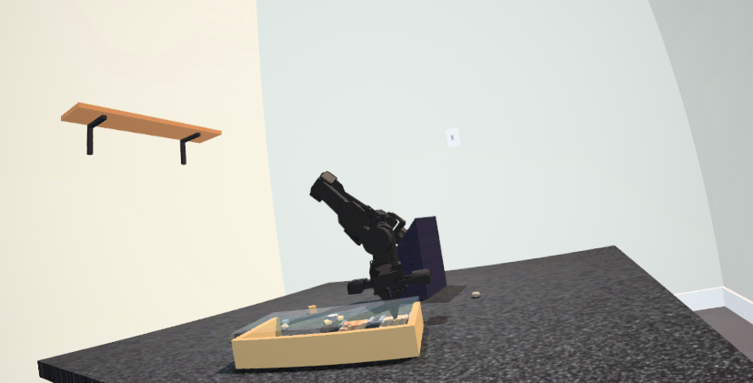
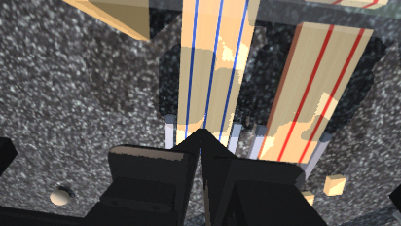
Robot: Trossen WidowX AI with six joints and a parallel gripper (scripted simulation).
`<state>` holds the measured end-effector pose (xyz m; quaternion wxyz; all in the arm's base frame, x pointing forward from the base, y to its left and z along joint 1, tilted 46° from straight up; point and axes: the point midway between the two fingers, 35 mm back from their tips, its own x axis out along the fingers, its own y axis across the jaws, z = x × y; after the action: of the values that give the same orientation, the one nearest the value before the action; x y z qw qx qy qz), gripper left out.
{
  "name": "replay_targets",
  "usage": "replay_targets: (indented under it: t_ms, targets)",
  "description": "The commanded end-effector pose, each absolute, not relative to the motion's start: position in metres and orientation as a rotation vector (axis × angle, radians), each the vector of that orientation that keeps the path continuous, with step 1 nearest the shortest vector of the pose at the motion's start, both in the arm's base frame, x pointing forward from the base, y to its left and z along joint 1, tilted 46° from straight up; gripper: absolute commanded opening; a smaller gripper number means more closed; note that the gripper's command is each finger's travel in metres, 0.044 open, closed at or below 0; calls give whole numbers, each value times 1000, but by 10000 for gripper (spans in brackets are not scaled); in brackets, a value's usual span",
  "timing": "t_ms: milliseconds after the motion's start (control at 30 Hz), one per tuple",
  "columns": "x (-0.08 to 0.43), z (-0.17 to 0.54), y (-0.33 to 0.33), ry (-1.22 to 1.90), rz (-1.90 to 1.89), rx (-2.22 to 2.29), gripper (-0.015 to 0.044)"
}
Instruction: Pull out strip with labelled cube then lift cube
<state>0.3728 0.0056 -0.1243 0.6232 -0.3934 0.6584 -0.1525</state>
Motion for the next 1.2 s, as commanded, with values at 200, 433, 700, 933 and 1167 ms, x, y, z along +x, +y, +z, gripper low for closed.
replay_targets:
  t_ms: [200,433,700,933,1167]
  targets:
    - [374,-125,4,1510,-352,-910,0]
    - [375,-125,3,1510,-352,-910,0]
    - [369,-125,2,1510,-352,-910,0]
    - [358,-124,-1,1511,-352,-911,0]
    - [347,-123,-5,1512,-352,-911,0]
